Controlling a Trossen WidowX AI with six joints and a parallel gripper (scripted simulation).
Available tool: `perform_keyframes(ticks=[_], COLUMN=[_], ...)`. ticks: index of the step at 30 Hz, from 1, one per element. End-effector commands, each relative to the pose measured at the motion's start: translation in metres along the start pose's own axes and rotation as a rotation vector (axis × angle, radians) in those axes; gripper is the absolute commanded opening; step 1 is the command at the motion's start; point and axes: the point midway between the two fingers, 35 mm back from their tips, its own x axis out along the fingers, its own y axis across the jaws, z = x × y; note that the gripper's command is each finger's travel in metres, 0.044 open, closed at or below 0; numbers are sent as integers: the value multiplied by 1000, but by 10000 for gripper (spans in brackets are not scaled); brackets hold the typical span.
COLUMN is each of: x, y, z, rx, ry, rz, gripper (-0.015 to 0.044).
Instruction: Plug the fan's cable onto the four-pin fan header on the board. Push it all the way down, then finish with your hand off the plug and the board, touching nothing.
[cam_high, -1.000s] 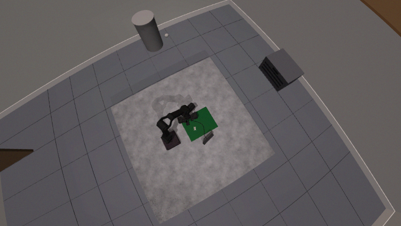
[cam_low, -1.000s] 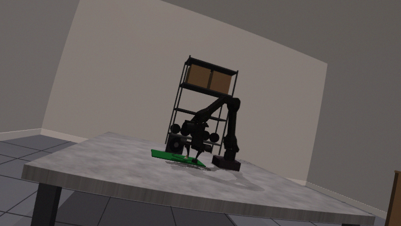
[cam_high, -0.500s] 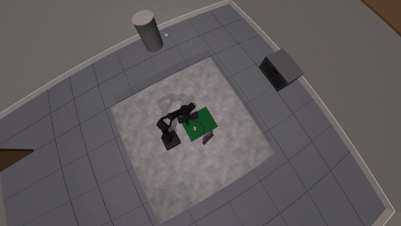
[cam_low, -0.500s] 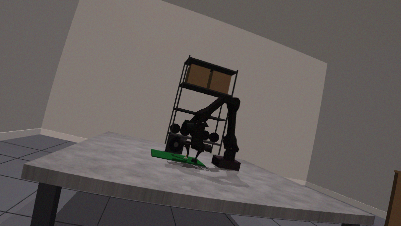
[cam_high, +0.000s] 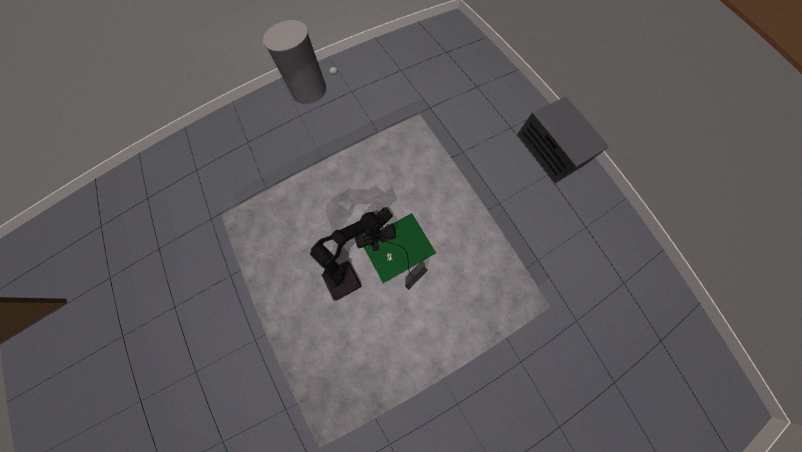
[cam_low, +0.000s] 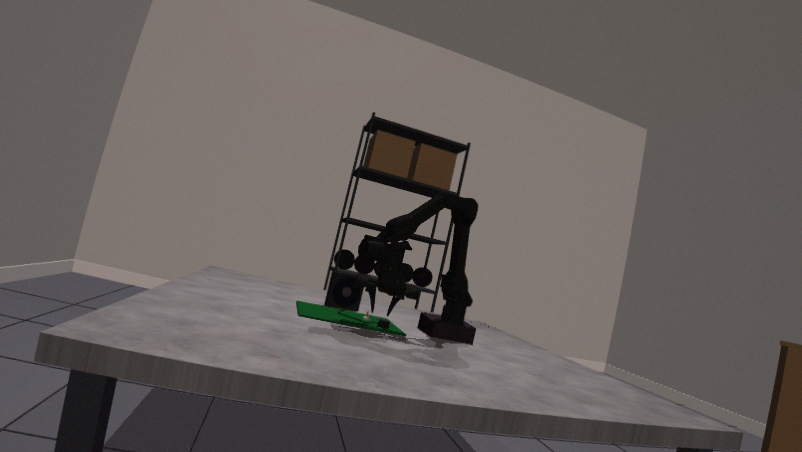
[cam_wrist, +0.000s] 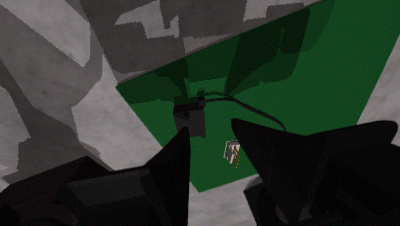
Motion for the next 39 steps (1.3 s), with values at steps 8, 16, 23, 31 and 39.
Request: perform_keyframes(ticks=[8, 16, 23, 31, 39], x=[-33, -31, -31, -31, -31], y=[-1, 0, 0, 0, 0], z=[-10, -10, -10, -10, -10], rx=[-4, 0, 0, 0, 0], ry=[-133, -122, -122, -122, -122], rz=[-1, 0, 0, 0, 0], gripper=[205, 205, 205, 205, 205])
